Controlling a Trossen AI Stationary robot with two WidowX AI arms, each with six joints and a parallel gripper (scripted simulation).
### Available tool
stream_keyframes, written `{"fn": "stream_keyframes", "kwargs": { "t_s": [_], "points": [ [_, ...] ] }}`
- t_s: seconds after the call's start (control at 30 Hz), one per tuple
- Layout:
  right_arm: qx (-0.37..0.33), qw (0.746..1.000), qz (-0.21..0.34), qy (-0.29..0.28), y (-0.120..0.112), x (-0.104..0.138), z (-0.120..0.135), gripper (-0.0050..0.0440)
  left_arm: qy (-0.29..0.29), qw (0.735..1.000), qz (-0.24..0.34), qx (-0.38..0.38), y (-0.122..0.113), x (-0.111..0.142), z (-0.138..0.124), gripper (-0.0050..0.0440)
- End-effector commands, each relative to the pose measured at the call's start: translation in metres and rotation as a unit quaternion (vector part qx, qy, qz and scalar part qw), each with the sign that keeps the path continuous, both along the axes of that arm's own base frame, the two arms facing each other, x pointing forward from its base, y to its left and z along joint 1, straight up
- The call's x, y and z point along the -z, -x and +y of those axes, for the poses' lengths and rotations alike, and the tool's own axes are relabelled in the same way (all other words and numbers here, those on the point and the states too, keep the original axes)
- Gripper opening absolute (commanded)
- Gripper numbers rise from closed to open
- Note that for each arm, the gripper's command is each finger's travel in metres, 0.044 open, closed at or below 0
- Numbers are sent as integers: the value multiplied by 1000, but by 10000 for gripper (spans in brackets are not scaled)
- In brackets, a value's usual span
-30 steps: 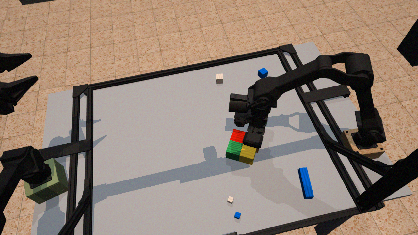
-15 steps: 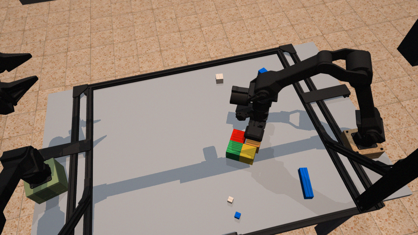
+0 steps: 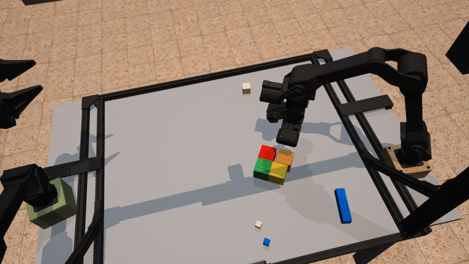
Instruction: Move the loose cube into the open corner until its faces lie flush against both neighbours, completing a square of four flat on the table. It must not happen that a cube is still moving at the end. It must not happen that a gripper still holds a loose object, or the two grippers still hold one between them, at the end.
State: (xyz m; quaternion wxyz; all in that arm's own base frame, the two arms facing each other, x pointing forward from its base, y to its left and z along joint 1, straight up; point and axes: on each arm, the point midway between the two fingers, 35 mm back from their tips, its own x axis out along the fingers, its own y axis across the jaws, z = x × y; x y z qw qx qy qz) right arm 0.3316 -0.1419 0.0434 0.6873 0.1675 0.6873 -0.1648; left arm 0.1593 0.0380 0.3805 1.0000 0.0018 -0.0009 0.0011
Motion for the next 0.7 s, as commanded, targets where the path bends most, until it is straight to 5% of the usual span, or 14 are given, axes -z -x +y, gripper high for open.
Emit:
{"fn": "stream_keyframes", "kwargs": {
  "t_s": [0.0,0.2,0.5,0.67],
  "points": [
    [3,1000,0,0,0,-7,0,0,2,1000,0,1,0,0,0,400],
    [-4,1000,1,-1,-1,-4,1,0,2,1000,0,1,0,0,0,400],
    [-218,976,0,2,-58,-67,71,0,2,1000,0,1,0,0,0,400],
    [-235,972,0,2,-60,-72,78,0,2,1000,0,1,0,0,0,400]
  ]
}}
